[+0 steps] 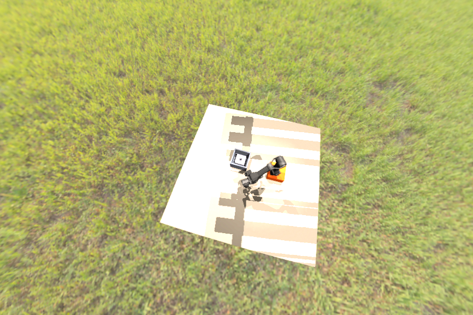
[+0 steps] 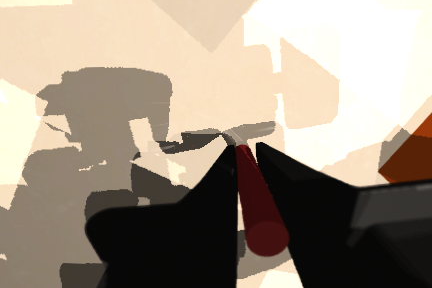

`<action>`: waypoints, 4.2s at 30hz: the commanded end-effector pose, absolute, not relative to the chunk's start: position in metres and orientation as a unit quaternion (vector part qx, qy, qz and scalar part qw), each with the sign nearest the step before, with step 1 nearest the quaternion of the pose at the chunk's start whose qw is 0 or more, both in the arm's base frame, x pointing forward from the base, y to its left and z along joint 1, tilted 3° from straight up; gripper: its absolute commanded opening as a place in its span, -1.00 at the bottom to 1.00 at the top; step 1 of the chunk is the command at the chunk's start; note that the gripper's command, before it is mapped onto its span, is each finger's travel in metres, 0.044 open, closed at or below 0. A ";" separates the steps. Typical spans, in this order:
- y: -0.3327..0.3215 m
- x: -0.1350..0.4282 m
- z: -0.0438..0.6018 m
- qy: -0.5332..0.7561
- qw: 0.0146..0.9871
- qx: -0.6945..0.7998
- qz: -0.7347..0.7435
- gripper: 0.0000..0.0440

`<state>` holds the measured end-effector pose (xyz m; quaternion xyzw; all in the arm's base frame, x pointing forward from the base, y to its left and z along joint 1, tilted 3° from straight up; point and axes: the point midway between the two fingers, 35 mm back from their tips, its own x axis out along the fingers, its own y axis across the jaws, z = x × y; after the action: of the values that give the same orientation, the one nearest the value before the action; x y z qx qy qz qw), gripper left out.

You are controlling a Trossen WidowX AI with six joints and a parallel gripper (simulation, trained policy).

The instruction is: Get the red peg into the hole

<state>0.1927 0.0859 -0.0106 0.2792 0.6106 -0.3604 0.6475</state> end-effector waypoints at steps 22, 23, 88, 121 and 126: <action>0.042 0.240 0.067 0.552 0.727 0.218 -0.345 -1.00; 0.039 0.243 0.070 0.550 0.728 0.218 -0.345 -1.00; -0.128 0.344 0.035 0.546 0.686 0.271 -0.397 0.61; -0.175 0.383 0.061 0.475 0.732 0.261 -0.412 1.00; -0.175 0.383 0.061 0.475 0.732 0.261 -0.412 1.00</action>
<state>0.3406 -0.1337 0.0424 0.2555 0.5790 -0.3798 0.6746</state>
